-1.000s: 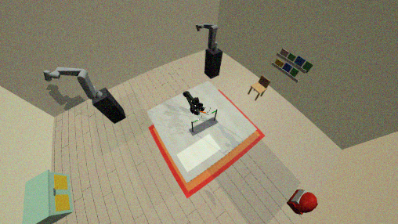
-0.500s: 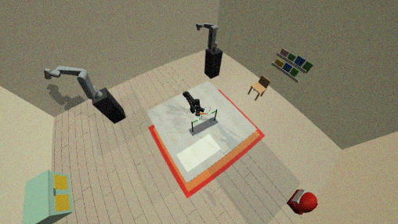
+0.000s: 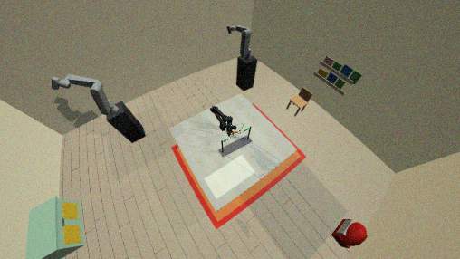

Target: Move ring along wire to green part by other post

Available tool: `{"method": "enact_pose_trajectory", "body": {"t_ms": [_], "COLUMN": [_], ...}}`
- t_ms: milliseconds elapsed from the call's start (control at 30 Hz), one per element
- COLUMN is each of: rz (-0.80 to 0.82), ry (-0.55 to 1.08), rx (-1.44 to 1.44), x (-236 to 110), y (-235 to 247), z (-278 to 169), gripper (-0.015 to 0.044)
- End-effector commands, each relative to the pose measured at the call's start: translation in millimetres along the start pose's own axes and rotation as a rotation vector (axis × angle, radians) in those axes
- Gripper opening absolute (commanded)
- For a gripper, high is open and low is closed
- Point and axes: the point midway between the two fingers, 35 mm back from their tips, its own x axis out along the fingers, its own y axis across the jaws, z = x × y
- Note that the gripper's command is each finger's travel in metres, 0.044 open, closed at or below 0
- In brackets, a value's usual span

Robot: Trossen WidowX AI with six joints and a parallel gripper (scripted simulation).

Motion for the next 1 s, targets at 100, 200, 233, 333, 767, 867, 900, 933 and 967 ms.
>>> {"method": "enact_pose_trajectory", "body": {"t_ms": [100,200,233,333,767,867,900,933,967], "rz": [0.092,0.132,0.145,0.185,0.297,0.329,0.337,0.348,0.359], "ry": [0.025,0.033,0.036,0.044,-0.009,-0.002,0.0,0.002,0.005], "rx": [0.151,0.215,0.237,0.301,0.543,0.6,0.615,0.633,0.654], "x": [-4.3,-6.9,-7.9,-11.0,-14.7,-18.7,-19.8,-21.3,-22.9], "y": [27.1,38.1,41.6,52.0,88.4,96.1,98.0,100.4,103.0], "z": [0.9,2.9,3.7,6.7,23.5,28.6,30.0,31.8,33.9], "gripper": [-0.015,-0.015,-0.015,-0.015,-0.015,-0.015,-0.015,-0.015,-0.015]}}
